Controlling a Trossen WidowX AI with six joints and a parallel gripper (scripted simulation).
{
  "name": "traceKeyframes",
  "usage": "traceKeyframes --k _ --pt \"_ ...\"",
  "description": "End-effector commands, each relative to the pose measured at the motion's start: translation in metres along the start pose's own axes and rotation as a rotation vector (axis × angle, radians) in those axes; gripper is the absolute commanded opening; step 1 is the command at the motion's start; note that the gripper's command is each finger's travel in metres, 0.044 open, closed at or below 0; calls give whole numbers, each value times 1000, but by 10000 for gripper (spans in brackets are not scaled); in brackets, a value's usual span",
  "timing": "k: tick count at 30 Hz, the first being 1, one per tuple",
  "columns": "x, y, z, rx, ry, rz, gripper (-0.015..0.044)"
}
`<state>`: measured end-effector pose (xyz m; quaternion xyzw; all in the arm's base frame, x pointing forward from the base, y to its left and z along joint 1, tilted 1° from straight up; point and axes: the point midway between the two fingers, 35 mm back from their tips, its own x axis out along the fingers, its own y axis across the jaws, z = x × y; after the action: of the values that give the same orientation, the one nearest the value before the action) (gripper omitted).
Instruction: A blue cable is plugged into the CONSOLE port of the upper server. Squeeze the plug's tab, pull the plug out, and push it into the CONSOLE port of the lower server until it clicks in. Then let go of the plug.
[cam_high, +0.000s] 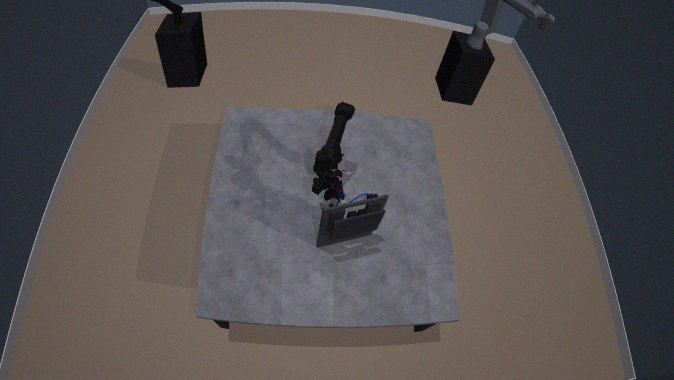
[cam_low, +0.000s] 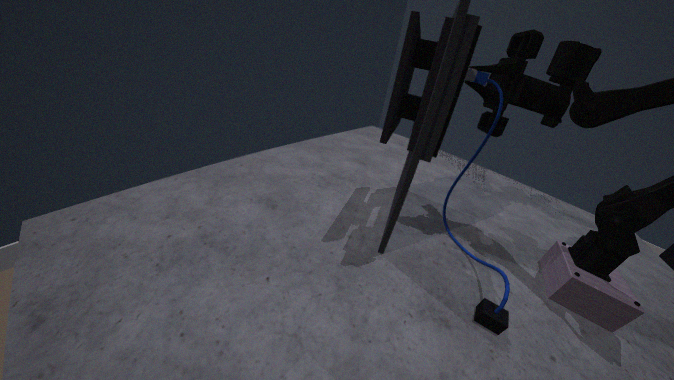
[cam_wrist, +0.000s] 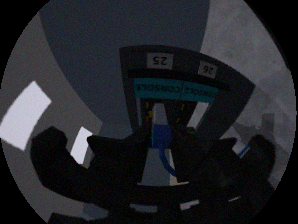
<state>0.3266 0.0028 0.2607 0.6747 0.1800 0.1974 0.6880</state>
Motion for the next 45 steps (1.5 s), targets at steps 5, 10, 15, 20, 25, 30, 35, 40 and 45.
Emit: traceKeyframes --k 5,10,15,20,25,30,35,40,45 --pt "-6 1 -1 0 5 2 0" --pt "-9 1 0 0 5 1 0" --pt "-12 1 0 0 5 1 0" --pt "-16 1 0 0 5 1 0" --pt "-19 1 0 0 5 0 0" --pt "-22 1 1 0 5 0 0" --pt "-20 -13 4 0 5 0 0" --pt "-17 -32 7 0 5 0 0" --pt "-17 -51 7 0 5 0 0"
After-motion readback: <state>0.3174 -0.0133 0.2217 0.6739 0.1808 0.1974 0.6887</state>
